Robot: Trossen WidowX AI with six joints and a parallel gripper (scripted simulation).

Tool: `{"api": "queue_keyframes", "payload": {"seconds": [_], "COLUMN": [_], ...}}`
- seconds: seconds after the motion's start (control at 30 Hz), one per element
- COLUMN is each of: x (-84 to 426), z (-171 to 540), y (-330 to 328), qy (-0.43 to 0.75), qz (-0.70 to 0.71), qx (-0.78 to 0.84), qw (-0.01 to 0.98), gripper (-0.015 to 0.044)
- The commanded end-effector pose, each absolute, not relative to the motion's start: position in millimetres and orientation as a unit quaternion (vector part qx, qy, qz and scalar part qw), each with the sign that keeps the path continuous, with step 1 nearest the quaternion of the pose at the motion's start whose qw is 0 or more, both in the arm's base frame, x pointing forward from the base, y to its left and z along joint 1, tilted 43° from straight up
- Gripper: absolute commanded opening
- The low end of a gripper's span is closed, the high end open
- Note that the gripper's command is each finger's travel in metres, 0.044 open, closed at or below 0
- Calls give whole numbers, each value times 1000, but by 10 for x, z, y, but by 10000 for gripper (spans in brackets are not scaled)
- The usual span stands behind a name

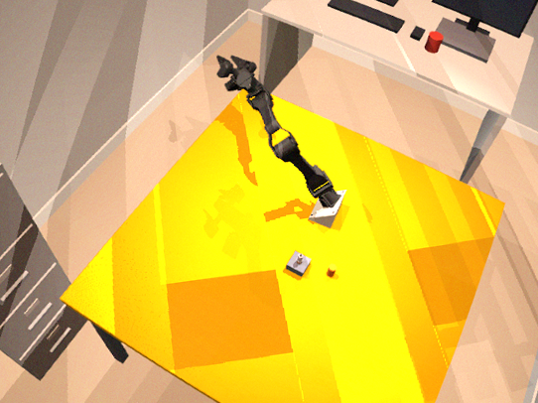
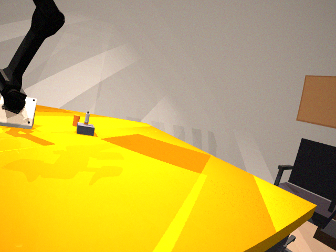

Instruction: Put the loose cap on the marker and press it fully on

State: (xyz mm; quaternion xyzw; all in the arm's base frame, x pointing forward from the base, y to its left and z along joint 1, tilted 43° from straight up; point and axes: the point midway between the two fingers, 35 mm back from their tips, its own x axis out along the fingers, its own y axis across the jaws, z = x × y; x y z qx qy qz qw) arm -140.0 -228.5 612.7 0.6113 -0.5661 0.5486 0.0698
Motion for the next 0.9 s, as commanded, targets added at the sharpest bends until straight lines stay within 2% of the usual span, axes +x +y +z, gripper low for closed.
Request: {"api": "queue_keyframes", "payload": {"seconds": [0.0, 0.17, 0.5, 0.87], "x": [-1397, -1269, -457, 963], "z": [6123, 5995, 5470, 4760], "y": [-2293, -2587, -3470, -3937], "qy": [-565, -528, -398, -281], "qz": [549, 574, 600, 533], "qx": [612, 626, 626, 548], "qw": [67, -16, -300, -580], "gripper": [374, 249, 249, 249]}}
